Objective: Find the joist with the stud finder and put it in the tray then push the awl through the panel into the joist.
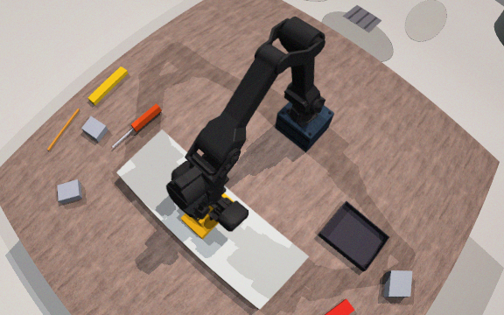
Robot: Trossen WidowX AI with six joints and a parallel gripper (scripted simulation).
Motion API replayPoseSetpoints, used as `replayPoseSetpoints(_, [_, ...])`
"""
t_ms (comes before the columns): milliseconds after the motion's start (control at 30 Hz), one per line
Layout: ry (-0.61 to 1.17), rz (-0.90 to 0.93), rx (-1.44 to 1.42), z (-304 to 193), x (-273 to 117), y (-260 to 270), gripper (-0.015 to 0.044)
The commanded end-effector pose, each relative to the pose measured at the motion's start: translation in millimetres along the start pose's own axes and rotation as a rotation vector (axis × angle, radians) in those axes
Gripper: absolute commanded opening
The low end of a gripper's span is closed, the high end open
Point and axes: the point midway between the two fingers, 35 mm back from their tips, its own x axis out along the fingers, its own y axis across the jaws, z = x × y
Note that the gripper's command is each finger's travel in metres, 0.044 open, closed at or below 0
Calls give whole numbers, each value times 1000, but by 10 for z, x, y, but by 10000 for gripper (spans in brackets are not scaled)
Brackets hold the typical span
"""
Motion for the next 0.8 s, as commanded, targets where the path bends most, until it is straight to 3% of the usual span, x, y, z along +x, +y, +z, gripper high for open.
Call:
replayPoseSetpoints(0, [-3,-15,5,0,-11,-165,0])
replayPoseSetpoints(767, [-3,-22,3,-6,-29,-982,0])
